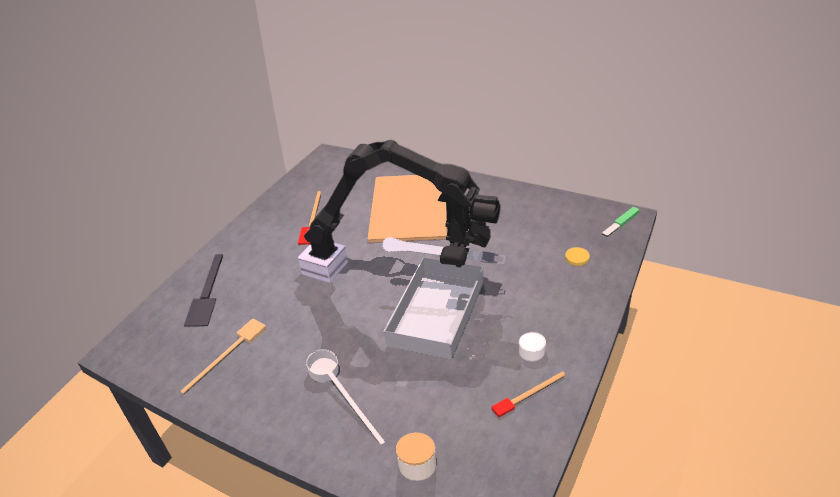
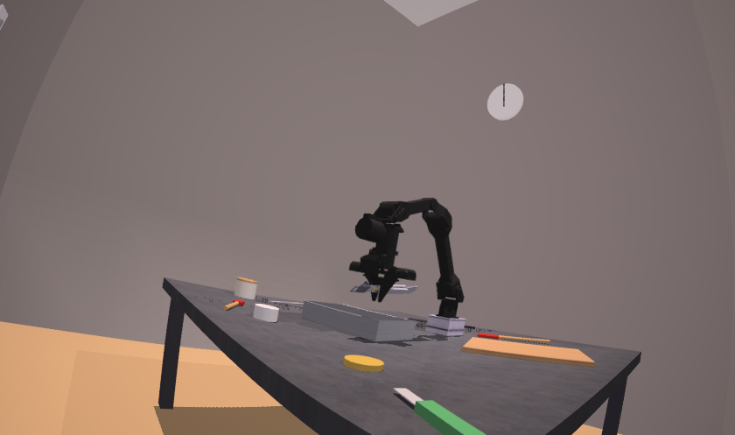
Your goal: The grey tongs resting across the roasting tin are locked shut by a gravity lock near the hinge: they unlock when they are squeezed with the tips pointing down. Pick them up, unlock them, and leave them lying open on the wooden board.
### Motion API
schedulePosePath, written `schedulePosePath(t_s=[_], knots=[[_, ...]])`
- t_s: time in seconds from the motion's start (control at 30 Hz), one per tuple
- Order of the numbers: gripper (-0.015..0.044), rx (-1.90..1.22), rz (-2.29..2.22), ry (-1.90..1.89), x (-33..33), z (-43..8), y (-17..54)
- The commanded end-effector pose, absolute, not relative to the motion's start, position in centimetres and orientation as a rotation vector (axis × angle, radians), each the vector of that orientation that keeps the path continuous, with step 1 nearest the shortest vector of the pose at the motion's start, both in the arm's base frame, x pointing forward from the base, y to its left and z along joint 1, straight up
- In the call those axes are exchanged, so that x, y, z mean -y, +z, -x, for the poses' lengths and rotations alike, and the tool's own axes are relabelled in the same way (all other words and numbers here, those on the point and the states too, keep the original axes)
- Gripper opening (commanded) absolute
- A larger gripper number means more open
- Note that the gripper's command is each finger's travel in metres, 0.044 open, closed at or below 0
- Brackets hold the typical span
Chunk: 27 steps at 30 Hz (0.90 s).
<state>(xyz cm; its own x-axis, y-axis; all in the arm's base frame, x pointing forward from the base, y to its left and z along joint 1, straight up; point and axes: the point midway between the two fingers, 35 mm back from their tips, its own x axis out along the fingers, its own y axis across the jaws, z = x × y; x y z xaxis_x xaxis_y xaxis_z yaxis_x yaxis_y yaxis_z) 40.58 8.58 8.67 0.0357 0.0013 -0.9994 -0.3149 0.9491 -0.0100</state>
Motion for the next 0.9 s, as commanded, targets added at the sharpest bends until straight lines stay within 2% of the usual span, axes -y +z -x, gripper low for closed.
schedulePosePath(t_s=[0.0, 0.87], knots=[[-0.0150, -1.508, 0.331, 0.324, -11.2, -39.6, 8.8], [-0.0150, -1.369, 0.824, 0.835, -25.9, -30.0, 9.3]])
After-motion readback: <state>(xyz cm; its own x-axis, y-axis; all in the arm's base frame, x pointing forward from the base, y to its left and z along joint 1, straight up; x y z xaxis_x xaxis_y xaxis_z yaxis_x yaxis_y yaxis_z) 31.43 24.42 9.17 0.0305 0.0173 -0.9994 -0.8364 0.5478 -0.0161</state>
